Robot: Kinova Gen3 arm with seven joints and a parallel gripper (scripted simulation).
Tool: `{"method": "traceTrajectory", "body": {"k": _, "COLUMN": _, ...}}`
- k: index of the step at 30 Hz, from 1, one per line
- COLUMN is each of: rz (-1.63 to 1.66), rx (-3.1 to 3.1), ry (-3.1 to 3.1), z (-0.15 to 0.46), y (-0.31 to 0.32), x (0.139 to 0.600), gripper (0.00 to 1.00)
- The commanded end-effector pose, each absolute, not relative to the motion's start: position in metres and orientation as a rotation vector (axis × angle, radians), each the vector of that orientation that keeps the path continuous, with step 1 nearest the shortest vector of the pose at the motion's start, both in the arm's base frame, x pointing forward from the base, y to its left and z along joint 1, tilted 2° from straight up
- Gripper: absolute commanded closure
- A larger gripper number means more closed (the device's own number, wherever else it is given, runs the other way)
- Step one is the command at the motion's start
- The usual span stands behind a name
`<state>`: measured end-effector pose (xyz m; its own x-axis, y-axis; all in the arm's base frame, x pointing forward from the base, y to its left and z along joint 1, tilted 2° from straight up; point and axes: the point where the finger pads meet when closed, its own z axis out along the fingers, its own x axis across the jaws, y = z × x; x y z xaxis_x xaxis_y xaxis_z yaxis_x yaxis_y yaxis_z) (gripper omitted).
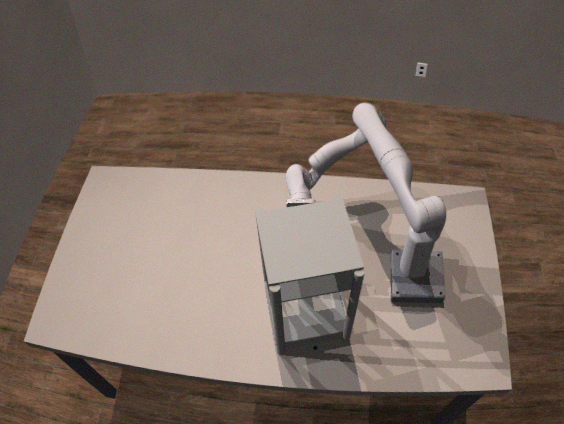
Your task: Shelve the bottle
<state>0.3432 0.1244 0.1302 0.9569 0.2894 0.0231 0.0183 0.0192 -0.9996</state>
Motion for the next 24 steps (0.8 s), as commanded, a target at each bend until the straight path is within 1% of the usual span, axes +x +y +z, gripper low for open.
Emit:
{"method": "traceTrajectory", "body": {"k": 1, "rz": 0.213, "rx": -1.542, "ry": -0.247, "z": 0.131, "y": 0.124, "x": 0.344, "gripper": 0.00}}
{"method": "traceTrajectory", "body": {"k": 24, "rz": 0.213, "rx": -1.542, "ry": -0.247, "z": 0.131, "y": 0.113, "x": 0.347, "gripper": 0.00}}
